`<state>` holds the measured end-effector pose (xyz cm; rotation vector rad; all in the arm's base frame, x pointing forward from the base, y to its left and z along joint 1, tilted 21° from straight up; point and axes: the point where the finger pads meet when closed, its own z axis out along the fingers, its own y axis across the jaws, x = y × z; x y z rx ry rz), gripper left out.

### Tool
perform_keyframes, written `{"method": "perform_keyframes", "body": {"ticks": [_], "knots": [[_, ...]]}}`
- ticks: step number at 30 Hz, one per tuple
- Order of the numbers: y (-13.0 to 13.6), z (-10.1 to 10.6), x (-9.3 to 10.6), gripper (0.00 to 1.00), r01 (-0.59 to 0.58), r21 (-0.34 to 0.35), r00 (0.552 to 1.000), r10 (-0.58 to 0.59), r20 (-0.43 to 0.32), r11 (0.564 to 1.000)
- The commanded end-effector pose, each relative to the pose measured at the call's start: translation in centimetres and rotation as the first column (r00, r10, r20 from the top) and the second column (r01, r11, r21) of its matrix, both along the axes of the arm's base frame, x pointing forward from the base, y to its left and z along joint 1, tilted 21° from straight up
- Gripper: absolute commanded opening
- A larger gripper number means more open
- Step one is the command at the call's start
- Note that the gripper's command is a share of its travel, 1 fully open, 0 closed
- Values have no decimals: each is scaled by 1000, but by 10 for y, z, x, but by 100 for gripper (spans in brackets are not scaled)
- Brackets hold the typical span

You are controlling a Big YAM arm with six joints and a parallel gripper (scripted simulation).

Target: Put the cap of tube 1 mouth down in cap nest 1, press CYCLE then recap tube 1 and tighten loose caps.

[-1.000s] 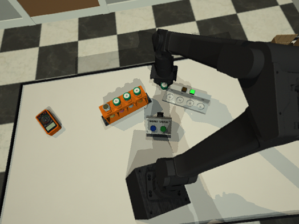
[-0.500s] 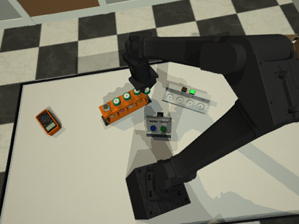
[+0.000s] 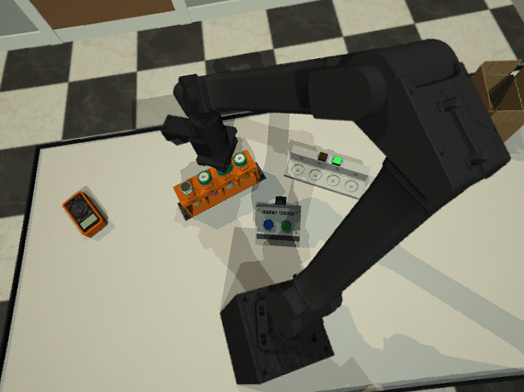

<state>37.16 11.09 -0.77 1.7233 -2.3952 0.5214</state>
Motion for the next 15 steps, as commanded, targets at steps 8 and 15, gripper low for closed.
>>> {"method": "perform_keyframes", "body": {"ticks": [8, 15], "knots": [[94, -27, -6, 0, -91, 13, 996, 92, -9, 996], [120, -37, -13, 0, -92, 13, 996, 92, -8, 996]]}}
